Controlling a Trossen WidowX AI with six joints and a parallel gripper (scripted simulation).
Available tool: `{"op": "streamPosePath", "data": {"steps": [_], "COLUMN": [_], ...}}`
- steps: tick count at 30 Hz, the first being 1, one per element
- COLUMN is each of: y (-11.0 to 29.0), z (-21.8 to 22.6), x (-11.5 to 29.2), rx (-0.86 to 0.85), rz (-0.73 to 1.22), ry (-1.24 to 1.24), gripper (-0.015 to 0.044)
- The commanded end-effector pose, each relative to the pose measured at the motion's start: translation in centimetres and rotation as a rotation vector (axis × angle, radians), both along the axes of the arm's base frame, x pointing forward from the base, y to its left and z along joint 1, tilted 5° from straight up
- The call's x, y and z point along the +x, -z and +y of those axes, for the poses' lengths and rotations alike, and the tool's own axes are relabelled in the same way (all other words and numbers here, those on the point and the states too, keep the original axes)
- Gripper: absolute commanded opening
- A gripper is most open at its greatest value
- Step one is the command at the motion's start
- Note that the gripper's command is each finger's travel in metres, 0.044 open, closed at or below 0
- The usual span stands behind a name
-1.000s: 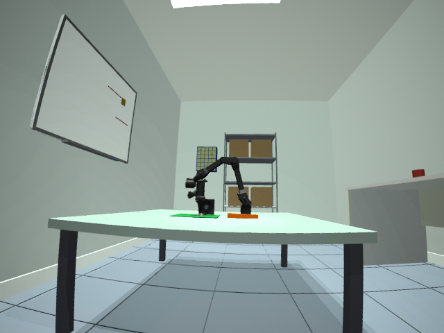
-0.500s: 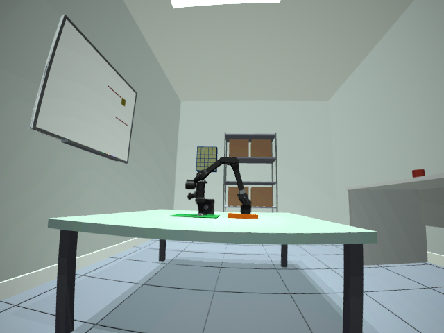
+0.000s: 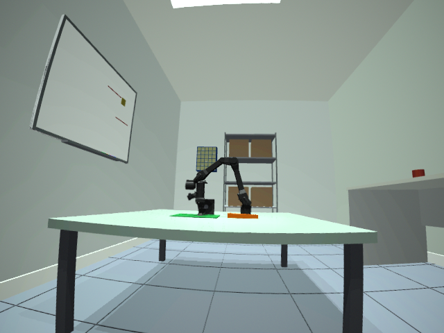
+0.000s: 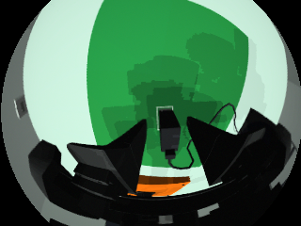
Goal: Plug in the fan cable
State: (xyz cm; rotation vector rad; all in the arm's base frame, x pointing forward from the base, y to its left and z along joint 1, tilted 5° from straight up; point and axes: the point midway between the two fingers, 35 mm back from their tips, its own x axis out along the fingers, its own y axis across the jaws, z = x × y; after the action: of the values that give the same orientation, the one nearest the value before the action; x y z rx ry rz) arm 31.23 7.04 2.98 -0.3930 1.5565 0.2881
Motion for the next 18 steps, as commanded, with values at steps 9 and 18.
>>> {"op": "streamPosePath", "data": {"steps": [9, 18], "y": [-5.5, -5.6], "z": [0.4, 7.0], "x": [0.0, 5.0], "rx": [0.000, 0.007], "rz": [-0.001, -0.006], "ry": [-0.006, -0.006], "gripper": [0.0260, 0.0260]}}
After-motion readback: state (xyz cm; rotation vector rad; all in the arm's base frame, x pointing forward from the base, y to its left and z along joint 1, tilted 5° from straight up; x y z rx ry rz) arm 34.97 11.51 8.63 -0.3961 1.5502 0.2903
